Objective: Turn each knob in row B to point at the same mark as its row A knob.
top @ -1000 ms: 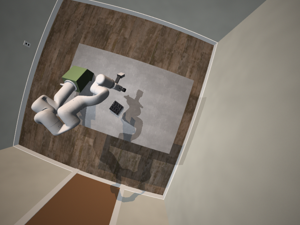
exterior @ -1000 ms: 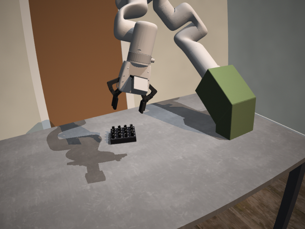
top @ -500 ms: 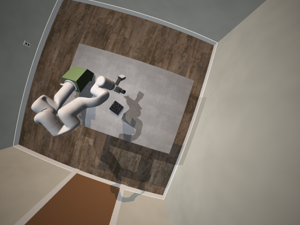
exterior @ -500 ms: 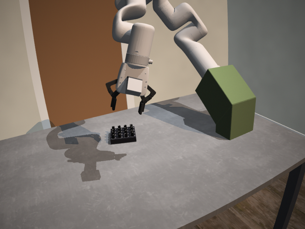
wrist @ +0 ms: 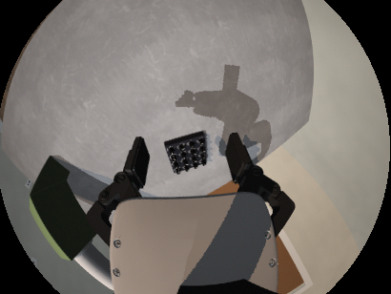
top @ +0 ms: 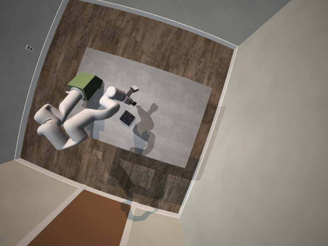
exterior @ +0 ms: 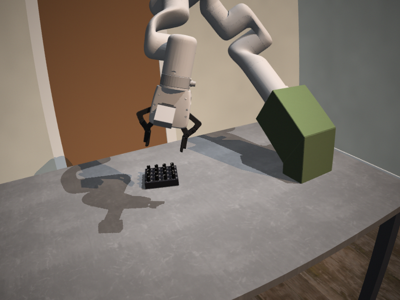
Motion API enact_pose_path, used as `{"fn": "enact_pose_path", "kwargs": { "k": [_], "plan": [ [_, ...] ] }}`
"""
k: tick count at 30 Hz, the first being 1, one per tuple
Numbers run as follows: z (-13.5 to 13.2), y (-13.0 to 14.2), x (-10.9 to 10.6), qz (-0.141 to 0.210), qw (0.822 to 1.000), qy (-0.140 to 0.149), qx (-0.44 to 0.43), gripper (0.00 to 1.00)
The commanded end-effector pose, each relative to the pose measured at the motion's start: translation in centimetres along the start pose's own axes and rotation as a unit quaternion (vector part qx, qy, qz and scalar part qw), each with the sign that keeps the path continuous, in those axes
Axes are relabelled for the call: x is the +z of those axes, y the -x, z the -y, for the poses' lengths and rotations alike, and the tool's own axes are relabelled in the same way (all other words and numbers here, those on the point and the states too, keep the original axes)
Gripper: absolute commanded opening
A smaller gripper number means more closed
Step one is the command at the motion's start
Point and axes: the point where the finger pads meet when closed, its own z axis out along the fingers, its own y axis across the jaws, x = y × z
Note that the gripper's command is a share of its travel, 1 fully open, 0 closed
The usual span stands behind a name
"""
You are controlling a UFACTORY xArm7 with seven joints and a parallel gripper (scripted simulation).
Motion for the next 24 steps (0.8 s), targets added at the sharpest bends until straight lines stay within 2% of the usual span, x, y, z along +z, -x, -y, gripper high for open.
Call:
{"fn": "enact_pose_path", "kwargs": {
  "k": [1,11,13,24],
  "plan": [
    [-0.6,1.6,0.9,0.007,0.998,-0.008,0.069,1.00],
    [-0.6,1.6,0.9,0.007,0.998,-0.008,0.069,1.00],
    [-0.8,2.7,1.5,0.014,0.993,-0.016,0.118,1.00],
    [-0.8,2.7,1.5,0.014,0.993,-0.016,0.118,1.00]
  ]
}}
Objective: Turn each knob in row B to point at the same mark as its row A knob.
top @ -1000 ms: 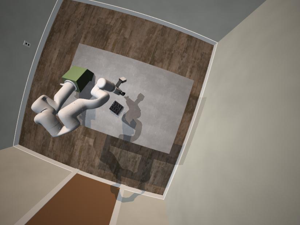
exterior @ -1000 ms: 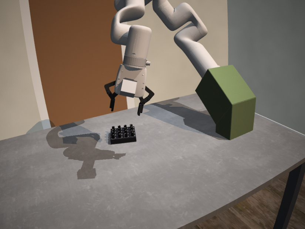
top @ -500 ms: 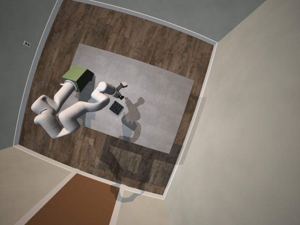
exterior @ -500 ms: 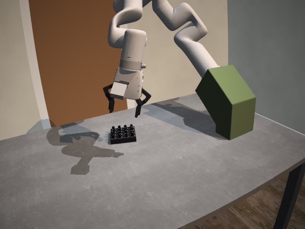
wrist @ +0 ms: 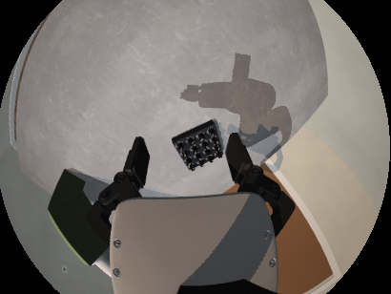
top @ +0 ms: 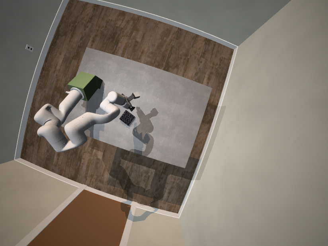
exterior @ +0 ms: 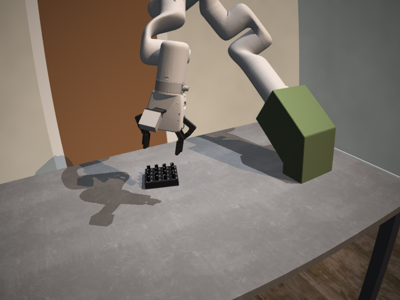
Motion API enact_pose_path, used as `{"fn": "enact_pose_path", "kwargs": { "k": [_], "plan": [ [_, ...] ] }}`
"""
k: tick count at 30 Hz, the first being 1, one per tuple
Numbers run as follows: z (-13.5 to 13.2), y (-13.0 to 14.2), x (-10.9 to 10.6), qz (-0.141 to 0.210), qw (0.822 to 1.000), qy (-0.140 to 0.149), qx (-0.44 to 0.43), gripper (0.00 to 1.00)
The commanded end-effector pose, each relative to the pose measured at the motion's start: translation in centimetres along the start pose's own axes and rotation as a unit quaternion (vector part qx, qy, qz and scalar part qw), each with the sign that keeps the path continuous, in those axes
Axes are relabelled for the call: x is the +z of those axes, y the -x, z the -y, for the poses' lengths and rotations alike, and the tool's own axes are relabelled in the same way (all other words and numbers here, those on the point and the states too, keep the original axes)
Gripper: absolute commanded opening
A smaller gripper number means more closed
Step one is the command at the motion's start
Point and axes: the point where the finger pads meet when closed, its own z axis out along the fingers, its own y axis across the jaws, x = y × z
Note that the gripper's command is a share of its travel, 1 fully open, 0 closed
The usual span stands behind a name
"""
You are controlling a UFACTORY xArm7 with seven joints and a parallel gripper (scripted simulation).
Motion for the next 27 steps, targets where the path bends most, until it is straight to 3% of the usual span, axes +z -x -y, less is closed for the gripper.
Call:
{"fn": "enact_pose_path", "kwargs": {
  "k": [1,4,17,19,27],
  "plan": [
    [-0.4,0.7,0.4,0.004,0.999,-0.005,0.040,1.00],
    [-0.9,1.9,1.1,0.013,0.995,-0.011,0.094,1.00],
    [-0.9,1.9,1.1,0.013,0.995,-0.012,0.095,1.00],
    [-1.5,3.7,2.1,0.026,0.985,-0.020,0.171,1.00],
    [-1.6,3.9,2.3,0.028,0.983,-0.021,0.183,1.00]
  ]
}}
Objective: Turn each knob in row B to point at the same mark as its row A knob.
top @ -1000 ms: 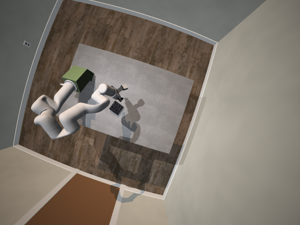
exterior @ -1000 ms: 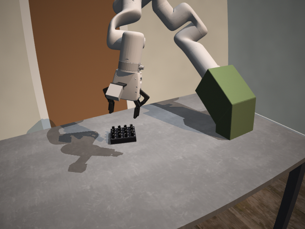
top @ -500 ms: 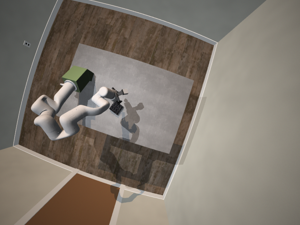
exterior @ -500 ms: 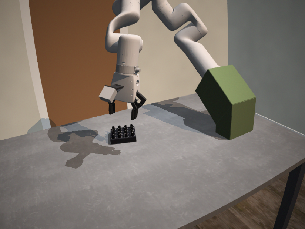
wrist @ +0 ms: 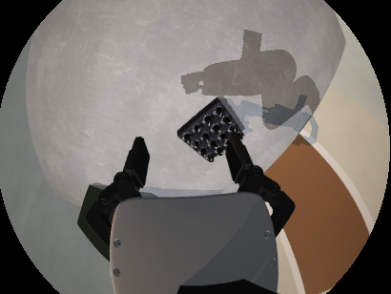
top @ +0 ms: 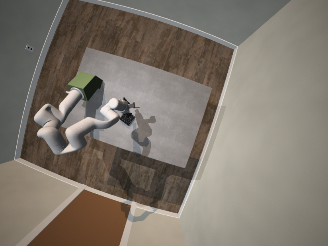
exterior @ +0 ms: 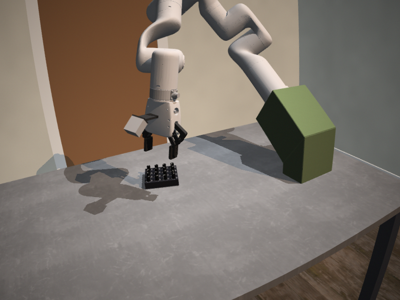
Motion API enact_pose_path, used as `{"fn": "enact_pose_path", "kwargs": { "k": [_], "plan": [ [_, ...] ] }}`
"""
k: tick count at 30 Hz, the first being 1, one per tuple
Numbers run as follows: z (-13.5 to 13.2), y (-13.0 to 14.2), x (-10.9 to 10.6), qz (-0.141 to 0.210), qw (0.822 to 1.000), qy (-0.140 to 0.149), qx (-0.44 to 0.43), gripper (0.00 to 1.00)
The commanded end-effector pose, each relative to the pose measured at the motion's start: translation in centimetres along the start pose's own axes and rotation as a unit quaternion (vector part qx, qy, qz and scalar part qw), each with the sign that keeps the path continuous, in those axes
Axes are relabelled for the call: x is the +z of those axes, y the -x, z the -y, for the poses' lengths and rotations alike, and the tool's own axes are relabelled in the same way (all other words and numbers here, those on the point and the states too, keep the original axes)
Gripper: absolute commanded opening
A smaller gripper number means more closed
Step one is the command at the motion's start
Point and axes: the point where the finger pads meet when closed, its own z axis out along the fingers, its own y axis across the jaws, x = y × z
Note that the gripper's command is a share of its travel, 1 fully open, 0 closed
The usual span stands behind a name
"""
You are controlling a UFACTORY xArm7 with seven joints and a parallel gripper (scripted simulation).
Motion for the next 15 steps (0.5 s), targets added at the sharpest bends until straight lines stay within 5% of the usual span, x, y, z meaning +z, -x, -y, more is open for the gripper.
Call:
{"fn": "enact_pose_path", "kwargs": {
  "k": [1,15],
  "plan": [
    [0.0,-0.2,-0.2,-0.003,1.000,0.000,0.003,1.00],
    [-1.1,1.3,0.9,0.012,0.996,-0.007,0.084,1.00]
  ]
}}
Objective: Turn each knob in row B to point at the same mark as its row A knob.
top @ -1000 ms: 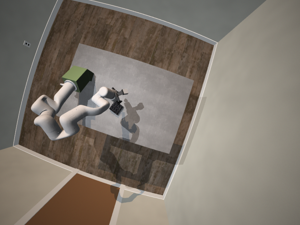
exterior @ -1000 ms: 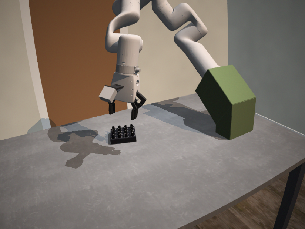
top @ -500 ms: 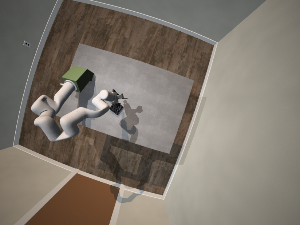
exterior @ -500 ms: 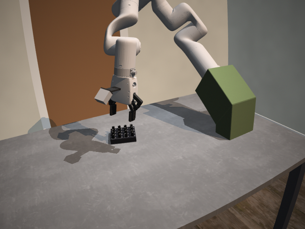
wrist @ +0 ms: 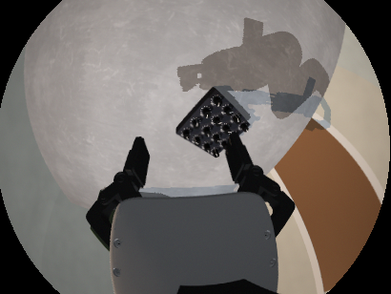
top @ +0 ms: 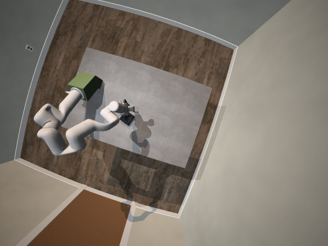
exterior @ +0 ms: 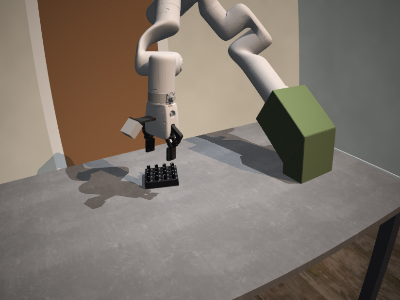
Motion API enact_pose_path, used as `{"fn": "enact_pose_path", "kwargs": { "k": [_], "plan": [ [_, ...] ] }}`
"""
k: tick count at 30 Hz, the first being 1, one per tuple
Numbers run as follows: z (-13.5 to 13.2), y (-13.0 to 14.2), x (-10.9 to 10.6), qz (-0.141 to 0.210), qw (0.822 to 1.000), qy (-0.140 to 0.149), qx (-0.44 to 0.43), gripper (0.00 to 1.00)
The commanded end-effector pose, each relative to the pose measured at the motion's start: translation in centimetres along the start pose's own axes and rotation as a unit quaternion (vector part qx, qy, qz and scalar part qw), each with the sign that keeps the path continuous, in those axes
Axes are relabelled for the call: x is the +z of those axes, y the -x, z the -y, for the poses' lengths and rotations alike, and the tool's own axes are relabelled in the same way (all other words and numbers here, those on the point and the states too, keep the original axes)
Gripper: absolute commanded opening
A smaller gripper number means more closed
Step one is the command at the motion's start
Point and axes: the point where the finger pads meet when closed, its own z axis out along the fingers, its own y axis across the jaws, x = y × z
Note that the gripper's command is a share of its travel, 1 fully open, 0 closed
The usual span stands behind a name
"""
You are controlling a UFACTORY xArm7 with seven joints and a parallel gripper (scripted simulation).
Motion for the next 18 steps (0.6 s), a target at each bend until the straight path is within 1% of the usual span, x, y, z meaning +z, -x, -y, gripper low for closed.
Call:
{"fn": "enact_pose_path", "kwargs": {
  "k": [1,5,6,16,18],
  "plan": [
    [0.1,-0.2,-0.2,-0.004,1.000,-0.001,0.006,1.00],
    [0.1,-0.2,-0.2,-0.004,1.000,-0.001,0.006,1.00],
    [-0.4,0.3,0.2,0.002,0.999,-0.003,0.037,1.00],
    [-0.5,0.4,0.3,0.003,0.999,-0.004,0.043,1.00],
    [-1.5,1.5,1.1,0.016,0.994,-0.007,0.106,1.00]
  ]
}}
